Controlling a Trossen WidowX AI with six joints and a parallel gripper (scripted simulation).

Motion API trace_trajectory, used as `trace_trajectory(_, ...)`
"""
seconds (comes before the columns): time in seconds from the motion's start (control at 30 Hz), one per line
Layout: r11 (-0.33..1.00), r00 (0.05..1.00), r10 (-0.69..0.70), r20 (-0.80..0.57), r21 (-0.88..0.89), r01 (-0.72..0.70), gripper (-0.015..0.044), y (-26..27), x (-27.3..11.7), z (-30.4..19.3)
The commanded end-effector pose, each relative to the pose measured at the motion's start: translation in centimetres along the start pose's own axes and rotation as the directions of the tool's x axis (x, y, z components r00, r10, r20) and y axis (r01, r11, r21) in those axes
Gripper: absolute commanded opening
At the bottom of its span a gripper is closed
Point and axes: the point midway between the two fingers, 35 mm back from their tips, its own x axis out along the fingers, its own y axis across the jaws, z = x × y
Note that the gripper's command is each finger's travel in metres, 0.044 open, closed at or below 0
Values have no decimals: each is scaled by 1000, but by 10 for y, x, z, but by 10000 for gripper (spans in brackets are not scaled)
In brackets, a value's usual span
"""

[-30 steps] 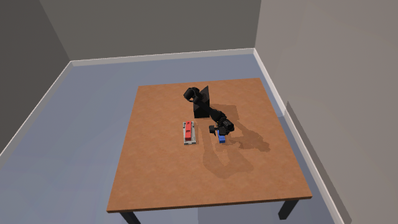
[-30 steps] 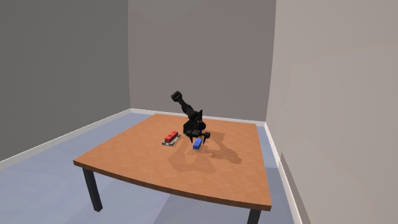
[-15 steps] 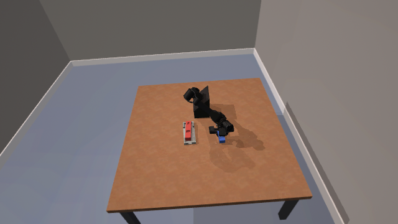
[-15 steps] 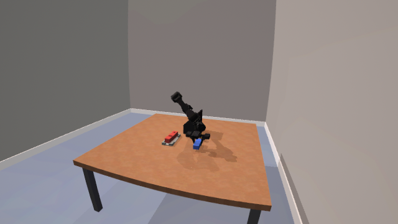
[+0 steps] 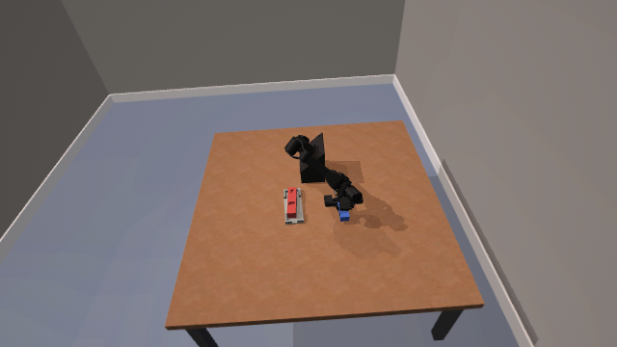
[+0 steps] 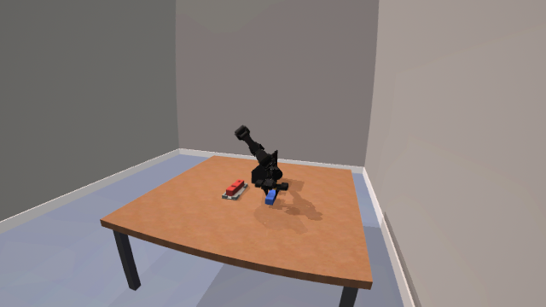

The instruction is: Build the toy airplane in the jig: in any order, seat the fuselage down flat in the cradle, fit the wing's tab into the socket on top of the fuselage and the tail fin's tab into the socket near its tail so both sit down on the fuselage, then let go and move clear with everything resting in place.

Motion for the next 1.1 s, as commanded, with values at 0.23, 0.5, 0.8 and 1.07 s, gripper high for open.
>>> trace_trajectory(0.23, 1000, 1000, -4, 19, 9, 4, 0, 2, -26, 2)
trace_trajectory(0.5, 1000, 1000, 1, 13, 5, -1, 0, 3, -50, 5)
trace_trajectory(0.8, 1000, 1000, 3, 7, 1, -3, 0, 3, -78, 5)
trace_trajectory(1.07, 1000, 1000, 4, 0, -2, -4, 0, 2, -104, 4)
